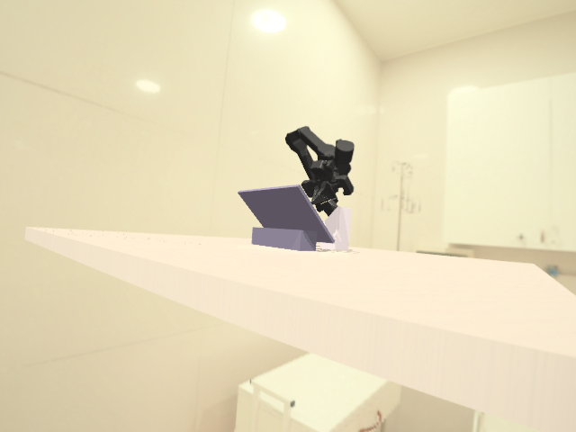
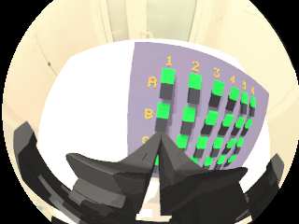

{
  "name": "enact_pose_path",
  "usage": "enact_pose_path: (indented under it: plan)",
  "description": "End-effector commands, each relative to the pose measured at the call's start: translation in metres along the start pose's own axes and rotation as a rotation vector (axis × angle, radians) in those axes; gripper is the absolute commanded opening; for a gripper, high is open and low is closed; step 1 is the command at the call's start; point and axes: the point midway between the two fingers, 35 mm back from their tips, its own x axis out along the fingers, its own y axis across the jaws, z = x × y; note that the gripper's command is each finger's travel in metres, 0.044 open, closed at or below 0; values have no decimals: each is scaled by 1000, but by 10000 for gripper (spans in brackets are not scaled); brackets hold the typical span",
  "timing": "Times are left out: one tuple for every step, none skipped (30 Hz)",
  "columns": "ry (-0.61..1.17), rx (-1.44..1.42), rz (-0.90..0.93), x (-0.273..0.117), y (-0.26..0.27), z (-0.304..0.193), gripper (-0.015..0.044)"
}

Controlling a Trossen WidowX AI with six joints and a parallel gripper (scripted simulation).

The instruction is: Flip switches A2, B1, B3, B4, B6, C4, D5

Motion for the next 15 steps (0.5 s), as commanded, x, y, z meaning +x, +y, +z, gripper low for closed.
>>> enact_pose_path:
  plan:
    - [-4, -9, -6, 7, -2, -1, 0]
    - [-4, -9, -6, 8, -2, -1, 0]
    - [-4, -9, -6, 8, -2, -1, 0]
    - [-4, -9, -6, 9, -2, -1, 0]
    - [-3, -9, -6, 9, -2, -1, 0]
    - [-3, -9, -6, 10, -2, -1, 0]
    - [-3, -9, -6, 12, -2, -1, 0]
    - [-3, -9, -5, 13, -1, -1, 0]
    - [-3, -9, -5, 14, -1, -1, 0]
    - [-3, -9, -5, 16, -1, -1, 0]
    - [-3, -9, -5, 17, -1, -1, 0]
    - [-3, -9, -5, 19, -1, -1, 0]
    - [-3, -9, -5, 20, -2, -1, 0]
    - [-3, -9, -6, 22, -2, -1, 0]
    - [-3, -9, -6, 22, -2, -1, 0]
